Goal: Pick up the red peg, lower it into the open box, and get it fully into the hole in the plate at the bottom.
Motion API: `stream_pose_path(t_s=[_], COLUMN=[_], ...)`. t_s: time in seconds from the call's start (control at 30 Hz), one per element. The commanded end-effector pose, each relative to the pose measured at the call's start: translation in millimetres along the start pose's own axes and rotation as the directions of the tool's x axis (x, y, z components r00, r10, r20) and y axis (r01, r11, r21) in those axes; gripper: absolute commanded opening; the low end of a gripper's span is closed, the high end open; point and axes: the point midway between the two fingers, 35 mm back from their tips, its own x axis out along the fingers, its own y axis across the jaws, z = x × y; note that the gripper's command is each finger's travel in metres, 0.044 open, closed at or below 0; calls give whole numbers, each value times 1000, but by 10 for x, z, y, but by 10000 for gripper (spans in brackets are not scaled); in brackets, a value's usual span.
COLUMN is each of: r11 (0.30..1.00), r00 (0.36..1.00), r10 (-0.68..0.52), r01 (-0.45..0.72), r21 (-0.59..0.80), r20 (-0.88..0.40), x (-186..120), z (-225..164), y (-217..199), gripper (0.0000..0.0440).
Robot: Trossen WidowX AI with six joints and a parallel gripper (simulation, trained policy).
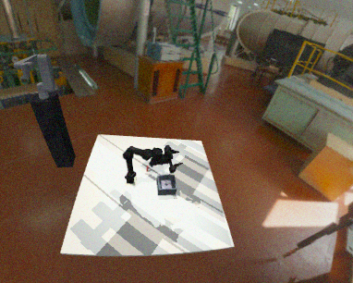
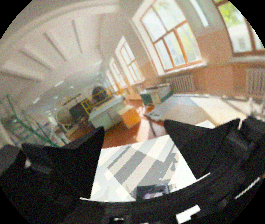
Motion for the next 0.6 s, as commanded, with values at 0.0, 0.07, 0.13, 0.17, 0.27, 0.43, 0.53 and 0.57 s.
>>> stream_pose_path(t_s=[0.0,0.07,0.13,0.17,0.27,0.43,0.53,0.57], r11=[1000,1000,1000,999,993,968,946,938], r00=[1000,1000,999,999,994,977,960,953], r10=[-3,-7,-7,-6,-1,4,7,8], r01=[3,7,8,8,14,50,85,98], r21=[-6,1,21,41,120,247,314,334], r20=[-1,-12,-33,-48,-109,-214,-281,-303], x=[11,57,124,162,270,391,436,447], z=[-12,-69,-156,-219,-449,-829,-1063,-1142], y=[2,12,58,94,218,377,472,505], gripper=[425,440,440,440,440,440,440,440])
